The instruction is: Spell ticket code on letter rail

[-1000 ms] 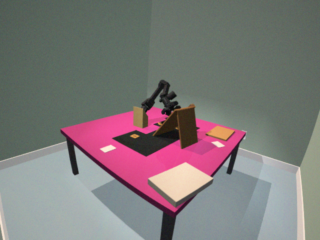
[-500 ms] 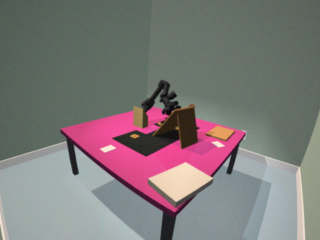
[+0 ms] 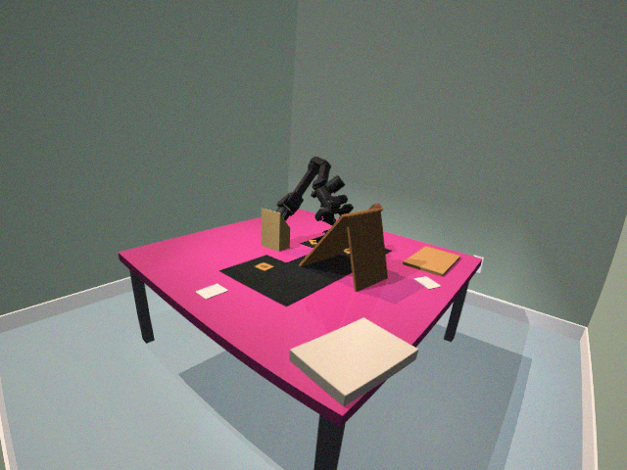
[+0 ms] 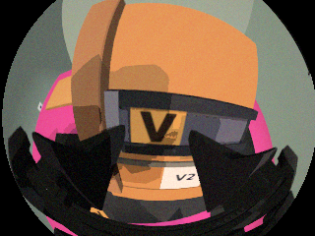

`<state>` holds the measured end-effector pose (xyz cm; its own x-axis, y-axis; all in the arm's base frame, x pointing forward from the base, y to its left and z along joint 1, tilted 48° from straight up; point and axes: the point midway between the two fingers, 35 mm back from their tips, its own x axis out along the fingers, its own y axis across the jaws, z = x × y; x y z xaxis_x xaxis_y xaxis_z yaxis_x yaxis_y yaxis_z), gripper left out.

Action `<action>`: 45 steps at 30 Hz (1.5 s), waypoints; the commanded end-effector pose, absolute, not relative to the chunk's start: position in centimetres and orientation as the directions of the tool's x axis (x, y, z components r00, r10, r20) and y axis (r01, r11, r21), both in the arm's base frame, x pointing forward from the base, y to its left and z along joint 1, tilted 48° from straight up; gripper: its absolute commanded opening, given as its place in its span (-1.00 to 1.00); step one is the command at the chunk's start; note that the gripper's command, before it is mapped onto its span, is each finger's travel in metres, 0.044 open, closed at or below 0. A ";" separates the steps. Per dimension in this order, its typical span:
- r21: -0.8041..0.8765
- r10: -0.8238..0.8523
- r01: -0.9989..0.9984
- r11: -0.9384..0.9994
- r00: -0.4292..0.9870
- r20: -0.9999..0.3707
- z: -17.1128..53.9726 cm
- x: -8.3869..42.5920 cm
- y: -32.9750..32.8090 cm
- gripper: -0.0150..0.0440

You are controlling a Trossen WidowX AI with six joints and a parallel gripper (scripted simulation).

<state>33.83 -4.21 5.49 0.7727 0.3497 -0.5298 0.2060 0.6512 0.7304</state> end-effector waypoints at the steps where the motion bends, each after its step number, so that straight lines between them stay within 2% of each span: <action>1: 0.730 0.352 0.201 0.653 0.773 -0.527 5.7 33.6 -4.3 0.51; 45: 0.729 0.352 0.202 0.654 0.772 -0.529 6.7 31.7 -5.3 0.51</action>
<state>31.75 -5.27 6.36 0.7699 0.3501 -0.5336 0.2103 0.6502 0.7301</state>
